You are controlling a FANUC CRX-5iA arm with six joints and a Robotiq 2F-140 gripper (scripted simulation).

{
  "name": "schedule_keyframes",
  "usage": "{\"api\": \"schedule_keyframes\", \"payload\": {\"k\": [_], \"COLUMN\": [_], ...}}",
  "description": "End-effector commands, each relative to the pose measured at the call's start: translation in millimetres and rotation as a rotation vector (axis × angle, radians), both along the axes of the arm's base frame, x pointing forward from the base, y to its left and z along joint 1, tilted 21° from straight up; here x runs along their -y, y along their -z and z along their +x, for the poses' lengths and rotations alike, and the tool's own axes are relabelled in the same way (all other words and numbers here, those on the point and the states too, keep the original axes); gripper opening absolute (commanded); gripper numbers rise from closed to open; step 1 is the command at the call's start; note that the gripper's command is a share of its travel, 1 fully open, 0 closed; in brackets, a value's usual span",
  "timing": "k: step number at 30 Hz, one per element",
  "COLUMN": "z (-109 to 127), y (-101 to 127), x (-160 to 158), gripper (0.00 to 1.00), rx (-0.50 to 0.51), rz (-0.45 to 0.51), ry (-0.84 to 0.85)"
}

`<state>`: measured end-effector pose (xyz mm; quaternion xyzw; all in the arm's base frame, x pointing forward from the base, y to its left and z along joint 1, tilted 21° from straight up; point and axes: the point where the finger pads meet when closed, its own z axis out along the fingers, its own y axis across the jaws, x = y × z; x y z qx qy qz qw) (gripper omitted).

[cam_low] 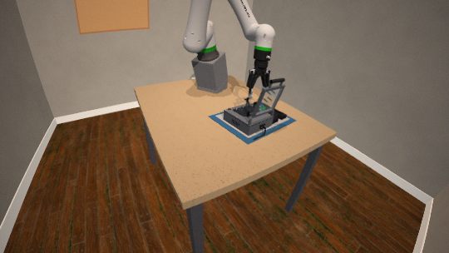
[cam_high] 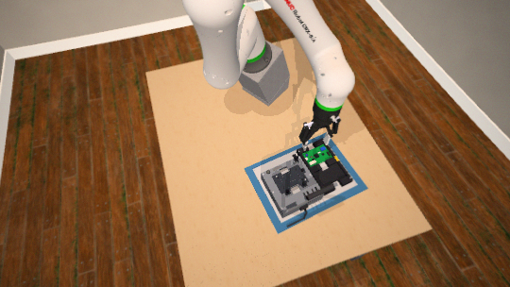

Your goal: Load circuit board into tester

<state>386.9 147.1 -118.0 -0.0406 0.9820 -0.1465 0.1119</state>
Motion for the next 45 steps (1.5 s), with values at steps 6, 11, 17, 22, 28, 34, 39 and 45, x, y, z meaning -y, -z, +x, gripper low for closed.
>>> {"api": "schedule_keyframes", "payload": {"k": [6, 11, 17, 22, 28, 34, 39, 45], "z": [0, 0, 0, 1, 2, 6, 10, 13], "y": [0, 0, 0, 0, 0, 0, -1, -1], "x": [0, 0, 0, 0, -1, -3, -6, -8], "gripper": [0.58, 0.58, 0.58, 0.58, 0.58, 0.58, 0.58, 0.58], "rx": [0.000, 0.000, 0.000, 0.000, 0.000, 0.000, 0.000, 0.000], "rz": [0.000, 0.000, 0.000, 0.000, 0.000, 0.000, 0.000, 0.000], "ry": [0.000, 0.000, 0.000, 0.000, 0.000, 0.000, 0.000, 0.000]}}
